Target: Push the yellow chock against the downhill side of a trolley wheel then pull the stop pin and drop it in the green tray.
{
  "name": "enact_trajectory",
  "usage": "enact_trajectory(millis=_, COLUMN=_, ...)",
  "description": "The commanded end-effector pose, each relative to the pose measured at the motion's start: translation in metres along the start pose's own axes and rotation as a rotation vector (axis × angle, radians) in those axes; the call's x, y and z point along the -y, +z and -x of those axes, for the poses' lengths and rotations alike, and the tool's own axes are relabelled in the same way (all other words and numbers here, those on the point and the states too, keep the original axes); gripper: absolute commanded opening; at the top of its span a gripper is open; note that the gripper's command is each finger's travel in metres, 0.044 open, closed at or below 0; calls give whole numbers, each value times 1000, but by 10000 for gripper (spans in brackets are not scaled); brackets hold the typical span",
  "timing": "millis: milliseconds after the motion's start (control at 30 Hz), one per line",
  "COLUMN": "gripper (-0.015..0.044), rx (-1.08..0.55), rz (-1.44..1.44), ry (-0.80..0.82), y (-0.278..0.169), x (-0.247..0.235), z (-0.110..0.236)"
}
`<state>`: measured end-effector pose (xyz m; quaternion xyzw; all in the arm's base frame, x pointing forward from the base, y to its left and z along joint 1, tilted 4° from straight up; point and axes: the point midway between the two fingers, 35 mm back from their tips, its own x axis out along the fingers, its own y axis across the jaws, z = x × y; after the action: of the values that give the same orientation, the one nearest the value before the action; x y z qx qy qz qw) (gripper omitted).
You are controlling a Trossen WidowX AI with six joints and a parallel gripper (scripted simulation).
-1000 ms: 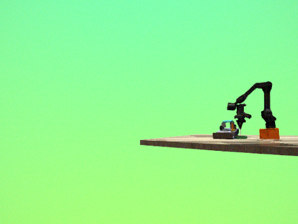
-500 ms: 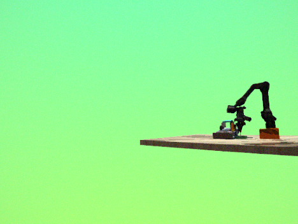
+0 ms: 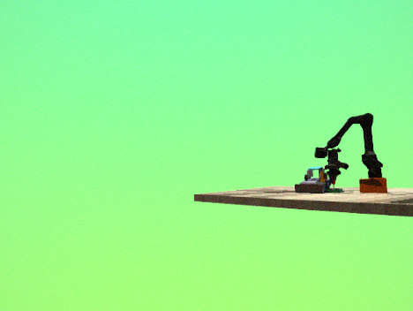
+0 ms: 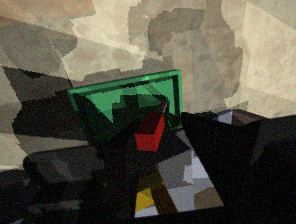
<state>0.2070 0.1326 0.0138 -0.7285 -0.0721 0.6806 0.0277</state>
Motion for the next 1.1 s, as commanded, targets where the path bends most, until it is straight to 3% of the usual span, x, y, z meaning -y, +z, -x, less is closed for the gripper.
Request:
enact_trajectory(millis=0, gripper=190, rx=-1, rz=4, ry=-5, y=0, x=-2, z=-1)
enact_trajectory(millis=1067, gripper=190, rx=0, rz=4, ry=-3, y=0, x=-27, z=-10)
